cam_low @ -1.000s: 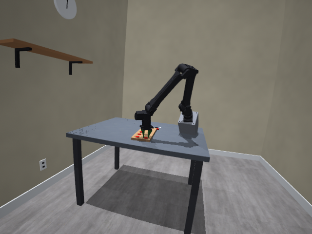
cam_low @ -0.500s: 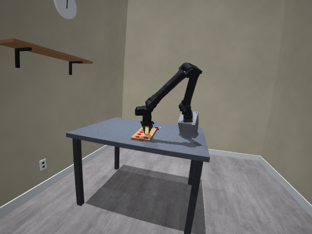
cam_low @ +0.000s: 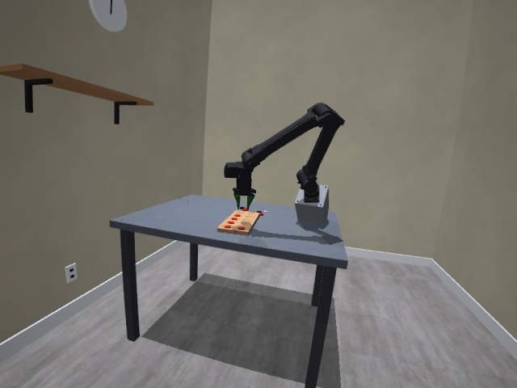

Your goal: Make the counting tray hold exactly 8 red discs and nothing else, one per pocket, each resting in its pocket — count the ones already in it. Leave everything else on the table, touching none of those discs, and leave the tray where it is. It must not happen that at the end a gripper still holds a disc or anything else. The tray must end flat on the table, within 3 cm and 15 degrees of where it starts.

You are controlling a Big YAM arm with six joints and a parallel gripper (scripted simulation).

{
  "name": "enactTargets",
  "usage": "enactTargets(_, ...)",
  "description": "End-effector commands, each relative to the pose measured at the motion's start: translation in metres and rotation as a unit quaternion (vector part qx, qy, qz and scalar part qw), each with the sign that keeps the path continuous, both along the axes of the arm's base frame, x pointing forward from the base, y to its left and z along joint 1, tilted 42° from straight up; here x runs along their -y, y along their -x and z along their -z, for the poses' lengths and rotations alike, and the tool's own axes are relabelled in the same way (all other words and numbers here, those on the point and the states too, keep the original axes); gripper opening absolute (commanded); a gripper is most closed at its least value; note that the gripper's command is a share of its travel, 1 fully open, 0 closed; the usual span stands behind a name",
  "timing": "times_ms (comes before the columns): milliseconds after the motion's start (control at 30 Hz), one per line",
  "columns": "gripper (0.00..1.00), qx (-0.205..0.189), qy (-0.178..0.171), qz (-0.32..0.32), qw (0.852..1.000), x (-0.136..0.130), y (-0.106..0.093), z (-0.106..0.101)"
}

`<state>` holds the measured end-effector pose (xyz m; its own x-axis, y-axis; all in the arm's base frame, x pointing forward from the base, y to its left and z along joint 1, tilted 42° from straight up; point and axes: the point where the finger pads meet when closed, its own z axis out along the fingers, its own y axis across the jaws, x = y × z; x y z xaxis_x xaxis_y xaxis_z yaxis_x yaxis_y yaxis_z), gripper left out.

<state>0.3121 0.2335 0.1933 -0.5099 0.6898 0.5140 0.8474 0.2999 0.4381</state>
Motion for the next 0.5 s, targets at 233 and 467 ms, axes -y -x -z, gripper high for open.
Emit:
enactTargets(233, 0.46, 0.013, -0.002, -0.004, 1.0, -0.0018, -0.0039, -0.0106)
enactTargets(467, 0.46, 0.013, -0.002, -0.004, 1.0, -0.0018, -0.0039, -0.0106)
